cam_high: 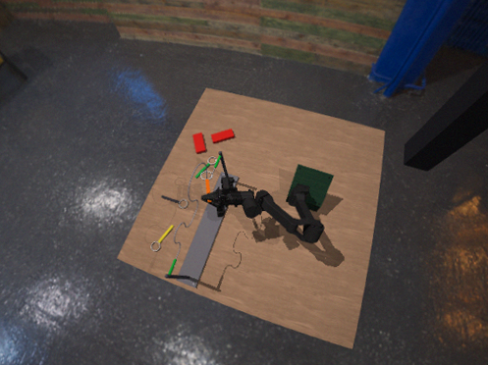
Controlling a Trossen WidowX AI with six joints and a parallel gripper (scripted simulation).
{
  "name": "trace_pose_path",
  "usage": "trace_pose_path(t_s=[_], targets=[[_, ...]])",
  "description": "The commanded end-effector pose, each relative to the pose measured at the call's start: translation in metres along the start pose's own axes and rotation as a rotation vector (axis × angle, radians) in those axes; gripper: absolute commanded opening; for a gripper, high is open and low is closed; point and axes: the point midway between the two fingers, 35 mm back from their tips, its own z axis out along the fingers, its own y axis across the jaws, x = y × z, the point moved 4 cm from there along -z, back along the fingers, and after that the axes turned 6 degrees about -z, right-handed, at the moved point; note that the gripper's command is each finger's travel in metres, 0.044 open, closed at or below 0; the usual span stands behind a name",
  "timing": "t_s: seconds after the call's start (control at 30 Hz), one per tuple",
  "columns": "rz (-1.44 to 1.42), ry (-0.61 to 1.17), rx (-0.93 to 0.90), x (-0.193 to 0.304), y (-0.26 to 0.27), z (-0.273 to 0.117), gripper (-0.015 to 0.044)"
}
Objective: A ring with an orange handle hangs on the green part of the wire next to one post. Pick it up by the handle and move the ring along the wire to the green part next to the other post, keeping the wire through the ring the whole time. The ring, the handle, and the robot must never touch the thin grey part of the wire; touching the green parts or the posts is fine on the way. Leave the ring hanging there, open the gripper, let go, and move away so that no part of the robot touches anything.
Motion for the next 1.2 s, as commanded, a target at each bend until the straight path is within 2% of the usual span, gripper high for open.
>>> trace_pose_path(t_s=[0.0,0.8,1.17], targets=[[-0.045,0.009,0.029,0.000,-0.009,-0.002,-0.0150],[-0.528,0.103,0.285,-0.016,-0.076,-0.023,-0.0150],[-0.776,0.067,0.378,-0.032,-0.106,-0.028,-0.0150]])
